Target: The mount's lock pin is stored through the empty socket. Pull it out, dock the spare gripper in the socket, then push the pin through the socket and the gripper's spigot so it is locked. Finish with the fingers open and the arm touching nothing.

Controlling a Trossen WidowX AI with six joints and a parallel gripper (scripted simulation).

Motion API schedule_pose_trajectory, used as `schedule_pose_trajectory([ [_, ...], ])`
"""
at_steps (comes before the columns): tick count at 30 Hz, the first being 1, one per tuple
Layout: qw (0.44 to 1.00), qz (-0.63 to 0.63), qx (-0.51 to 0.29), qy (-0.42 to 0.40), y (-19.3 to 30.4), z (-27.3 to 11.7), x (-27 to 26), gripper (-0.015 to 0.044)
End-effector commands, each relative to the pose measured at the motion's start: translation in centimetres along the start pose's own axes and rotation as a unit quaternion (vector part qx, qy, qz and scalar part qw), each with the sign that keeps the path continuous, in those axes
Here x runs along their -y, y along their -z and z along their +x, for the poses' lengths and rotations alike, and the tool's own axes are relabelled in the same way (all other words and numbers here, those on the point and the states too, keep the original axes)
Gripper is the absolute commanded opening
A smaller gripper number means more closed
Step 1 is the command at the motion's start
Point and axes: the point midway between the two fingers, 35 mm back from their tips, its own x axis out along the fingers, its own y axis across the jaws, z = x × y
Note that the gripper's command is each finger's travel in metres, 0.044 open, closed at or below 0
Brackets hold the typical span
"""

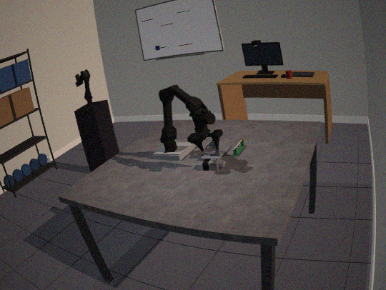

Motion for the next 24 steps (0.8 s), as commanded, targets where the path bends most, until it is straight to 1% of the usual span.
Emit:
schedule_pose_trajectory([
  [1,0.908,-0.406,0.041,-0.097,-0.05,-1.87,-0.56,0.0440],
  [9,0.797,-0.587,0.082,-0.117,-0.06,-2.29,-0.67,0.0440],
  [18,0.637,-0.750,0.133,-0.118,-0.06,-2.74,-0.74,0.0440],
  [24,0.634,-0.753,0.134,-0.118,-0.06,-2.74,-0.75,0.0440],
])
